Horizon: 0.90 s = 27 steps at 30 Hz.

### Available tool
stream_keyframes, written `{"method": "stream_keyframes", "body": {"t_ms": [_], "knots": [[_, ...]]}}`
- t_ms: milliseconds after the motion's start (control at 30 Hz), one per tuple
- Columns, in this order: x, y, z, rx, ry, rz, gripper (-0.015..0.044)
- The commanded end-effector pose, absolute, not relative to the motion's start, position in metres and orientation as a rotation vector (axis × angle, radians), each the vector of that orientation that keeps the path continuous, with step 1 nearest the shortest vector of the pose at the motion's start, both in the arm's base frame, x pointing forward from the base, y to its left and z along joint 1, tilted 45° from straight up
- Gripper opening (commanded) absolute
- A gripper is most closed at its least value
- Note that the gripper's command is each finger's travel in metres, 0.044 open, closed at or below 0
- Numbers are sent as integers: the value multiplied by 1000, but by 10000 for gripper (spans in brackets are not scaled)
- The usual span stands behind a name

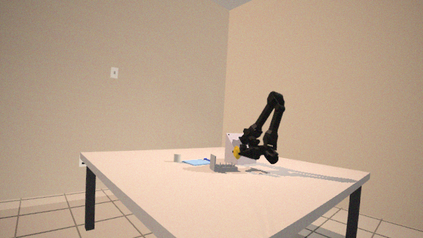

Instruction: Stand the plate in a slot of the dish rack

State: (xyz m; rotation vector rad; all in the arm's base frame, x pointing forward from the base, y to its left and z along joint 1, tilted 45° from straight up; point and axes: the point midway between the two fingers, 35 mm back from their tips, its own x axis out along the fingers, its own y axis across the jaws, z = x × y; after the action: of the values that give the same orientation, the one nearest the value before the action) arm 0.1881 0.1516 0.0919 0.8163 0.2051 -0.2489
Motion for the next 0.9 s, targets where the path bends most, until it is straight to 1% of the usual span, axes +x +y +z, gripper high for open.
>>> {"method": "stream_keyframes", "body": {"t_ms": [0, 867], "knots": [[192, 155, 85, 805, 204, -251, 0], [221, 160, 67, 818, 195, -251, 0]]}}
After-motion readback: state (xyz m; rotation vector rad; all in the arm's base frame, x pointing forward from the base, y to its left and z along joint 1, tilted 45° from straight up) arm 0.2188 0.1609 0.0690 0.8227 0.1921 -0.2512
